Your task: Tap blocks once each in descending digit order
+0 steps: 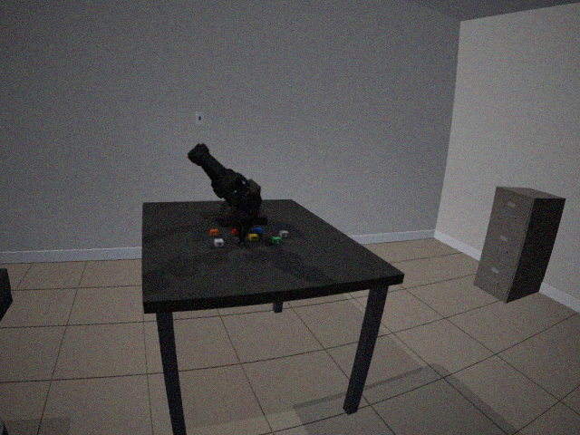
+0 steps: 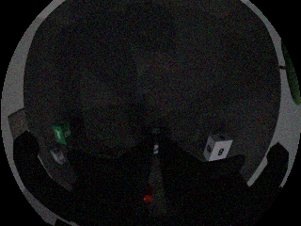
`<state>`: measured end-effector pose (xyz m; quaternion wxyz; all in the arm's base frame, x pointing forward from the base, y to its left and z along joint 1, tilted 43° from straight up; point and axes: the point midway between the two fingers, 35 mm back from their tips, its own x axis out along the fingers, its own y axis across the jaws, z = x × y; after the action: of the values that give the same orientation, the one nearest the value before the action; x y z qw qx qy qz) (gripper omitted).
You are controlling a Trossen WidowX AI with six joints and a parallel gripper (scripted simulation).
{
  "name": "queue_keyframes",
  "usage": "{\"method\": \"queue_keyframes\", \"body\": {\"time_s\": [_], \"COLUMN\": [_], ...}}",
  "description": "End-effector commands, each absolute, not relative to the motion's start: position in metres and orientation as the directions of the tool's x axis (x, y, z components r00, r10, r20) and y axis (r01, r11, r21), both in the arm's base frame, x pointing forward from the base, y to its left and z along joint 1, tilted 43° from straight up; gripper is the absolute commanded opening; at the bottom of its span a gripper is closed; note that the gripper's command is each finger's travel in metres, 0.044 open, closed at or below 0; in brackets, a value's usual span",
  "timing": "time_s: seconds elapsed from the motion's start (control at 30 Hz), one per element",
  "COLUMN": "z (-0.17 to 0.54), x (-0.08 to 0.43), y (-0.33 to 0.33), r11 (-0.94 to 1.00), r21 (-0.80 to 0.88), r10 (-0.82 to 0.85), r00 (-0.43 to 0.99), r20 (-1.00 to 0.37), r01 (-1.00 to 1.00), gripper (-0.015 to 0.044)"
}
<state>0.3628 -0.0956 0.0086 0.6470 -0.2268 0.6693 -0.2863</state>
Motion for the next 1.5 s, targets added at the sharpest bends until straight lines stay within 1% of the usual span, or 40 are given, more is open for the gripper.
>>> {"method": "queue_keyframes", "body": {"time_s": [0.0,0.07,0.2,0.33,0.53,0.77,0.83,1.0,1.13,1.37,1.47], "z": [0.005,0.005,0.027,0.029,0.084,0.084,0.073,0.033,0.012,0.011,-0.008], "x": [0.361,0.361,0.363,0.364,0.369,0.367,0.355,0.295,0.247,0.244,0.245], "y": [-0.098,-0.098,-0.077,-0.075,-0.024,-0.020,-0.002,0.052,0.072,0.073,0.057], "r11": [0.731,0.731,0.732,0.732,0.734,0.734,0.740,0.747,0.739,0.738,0.739], "r21": [-0.680,-0.680,-0.679,-0.679,-0.677,-0.676,-0.670,-0.663,-0.672,-0.673,-0.672], "r10": [-0.677,-0.677,-0.676,-0.676,-0.674,-0.673,-0.667,-0.660,-0.668,-0.669,-0.668], "r00": [-0.069,-0.069,-0.069,-0.069,-0.070,-0.070,-0.068,-0.069,-0.074,-0.074,-0.073], "r20": [-0.733,-0.733,-0.734,-0.734,-0.736,-0.736,-0.742,-0.748,-0.740,-0.739,-0.740], "r01": [0.056,0.056,0.056,0.056,0.056,0.056,0.054,0.050,0.051,0.052,0.052], "gripper": [0.0020,0.0020,0.0020,0.0020,0.0020,0.0020,0.0020,0.0020,0.0020,0.0020,0.0020]}}
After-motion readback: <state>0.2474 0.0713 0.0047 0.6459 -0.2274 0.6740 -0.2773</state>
